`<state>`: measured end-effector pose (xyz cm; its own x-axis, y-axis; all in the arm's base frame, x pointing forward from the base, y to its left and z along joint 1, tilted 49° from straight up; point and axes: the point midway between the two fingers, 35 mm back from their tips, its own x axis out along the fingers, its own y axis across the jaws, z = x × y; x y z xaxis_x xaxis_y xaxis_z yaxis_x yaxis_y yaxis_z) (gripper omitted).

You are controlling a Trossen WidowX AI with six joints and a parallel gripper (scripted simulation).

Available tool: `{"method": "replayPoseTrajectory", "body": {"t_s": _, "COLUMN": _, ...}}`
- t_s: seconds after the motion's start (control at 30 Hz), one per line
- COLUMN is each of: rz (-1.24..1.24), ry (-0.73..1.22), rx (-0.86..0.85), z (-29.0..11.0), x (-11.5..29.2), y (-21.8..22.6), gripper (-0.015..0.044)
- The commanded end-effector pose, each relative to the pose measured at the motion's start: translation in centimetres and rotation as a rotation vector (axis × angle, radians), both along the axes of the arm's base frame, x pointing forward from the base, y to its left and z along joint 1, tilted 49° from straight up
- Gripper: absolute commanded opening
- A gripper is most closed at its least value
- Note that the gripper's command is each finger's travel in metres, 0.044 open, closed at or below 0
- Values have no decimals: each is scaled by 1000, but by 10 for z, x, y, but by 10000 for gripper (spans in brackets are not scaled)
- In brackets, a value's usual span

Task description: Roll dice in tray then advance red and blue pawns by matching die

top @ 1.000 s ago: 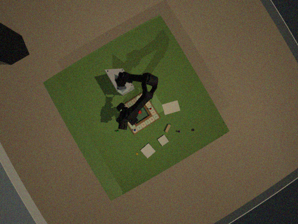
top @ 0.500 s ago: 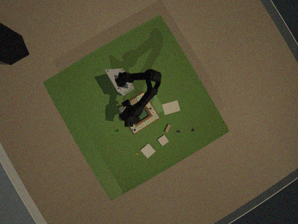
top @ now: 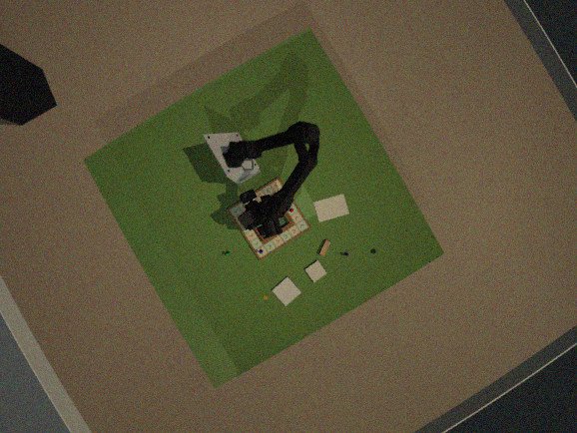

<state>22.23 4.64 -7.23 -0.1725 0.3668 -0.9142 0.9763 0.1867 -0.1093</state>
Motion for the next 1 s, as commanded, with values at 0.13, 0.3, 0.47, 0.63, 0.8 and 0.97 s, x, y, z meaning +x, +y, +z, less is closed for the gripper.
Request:
{"method": "replayPoseTrajectory", "body": {"t_s": 0.13, "rz": -21, "ry": -89, "rx": -254, "z": -1, "x": -1, "y": 0, "gripper": 0}}
{"method": "replayPoseTrajectory", "body": {"t_s": 0.3, "rz": -49, "ry": -165, "rx": -369, "z": 0, "x": -1, "y": 0, "gripper": 0}}
{"method": "replayPoseTrajectory", "body": {"t_s": 0.47, "rz": -51, "ry": -169, "rx": -373, "z": 6, "x": 12, "y": 1, "gripper": 0}}
{"method": "replayPoseTrajectory", "body": {"t_s": 0.63, "rz": -51, "ry": -171, "rx": -373, "z": 33, "x": 61, "y": 4, "gripper": 0}}
{"method": "replayPoseTrajectory", "body": {"t_s": 0.8, "rz": -52, "ry": -172, "rx": -373, "z": 49, "x": 82, "y": 4, "gripper": 0}}
{"method": "replayPoseTrajectory", "body": {"t_s": 0.97, "rz": -52, "ry": -172, "rx": -373, "z": 49, "x": 81, "y": 3, "gripper": 0}}
